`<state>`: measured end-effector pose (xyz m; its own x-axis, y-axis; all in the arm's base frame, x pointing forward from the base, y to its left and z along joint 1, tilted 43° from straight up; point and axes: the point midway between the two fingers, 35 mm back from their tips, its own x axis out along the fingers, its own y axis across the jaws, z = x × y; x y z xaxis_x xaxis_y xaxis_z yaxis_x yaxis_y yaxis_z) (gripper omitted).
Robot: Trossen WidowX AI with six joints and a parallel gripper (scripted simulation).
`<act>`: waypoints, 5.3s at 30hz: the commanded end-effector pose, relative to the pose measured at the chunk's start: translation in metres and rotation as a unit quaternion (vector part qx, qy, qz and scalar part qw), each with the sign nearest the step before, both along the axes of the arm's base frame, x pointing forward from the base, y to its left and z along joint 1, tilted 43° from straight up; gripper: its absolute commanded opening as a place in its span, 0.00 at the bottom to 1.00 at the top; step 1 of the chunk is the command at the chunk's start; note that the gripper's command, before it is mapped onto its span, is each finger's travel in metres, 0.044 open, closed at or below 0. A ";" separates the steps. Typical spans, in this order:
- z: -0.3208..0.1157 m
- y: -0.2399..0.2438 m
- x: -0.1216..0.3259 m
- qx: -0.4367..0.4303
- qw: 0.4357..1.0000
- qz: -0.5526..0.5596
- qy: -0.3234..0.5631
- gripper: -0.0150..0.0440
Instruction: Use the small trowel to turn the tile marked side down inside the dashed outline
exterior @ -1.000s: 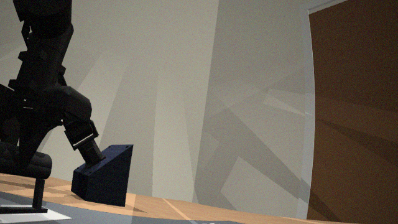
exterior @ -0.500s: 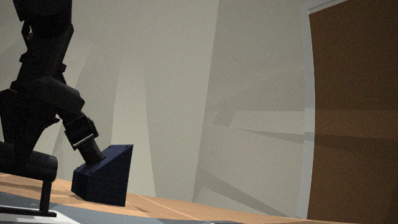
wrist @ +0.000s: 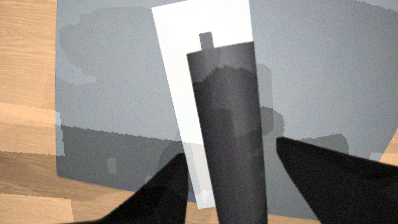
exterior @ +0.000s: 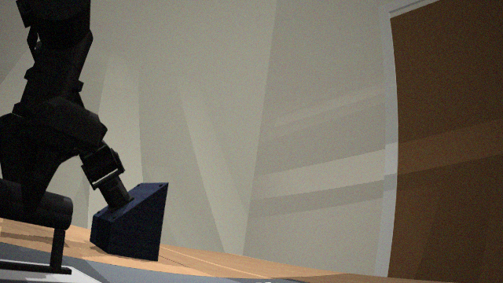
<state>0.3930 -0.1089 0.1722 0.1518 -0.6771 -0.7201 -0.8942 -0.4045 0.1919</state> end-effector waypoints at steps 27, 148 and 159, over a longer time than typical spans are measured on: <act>0.038 0.037 -0.010 0.008 1.000 -0.003 -0.011 0.76; -0.013 -0.006 -0.024 0.513 0.024 -0.736 -0.441 0.76; -0.025 -0.007 -0.011 0.512 0.016 -0.736 -0.442 0.76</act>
<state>0.3780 -0.1155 0.1527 0.7754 -0.1133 -0.6212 0.4426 0.7991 0.4067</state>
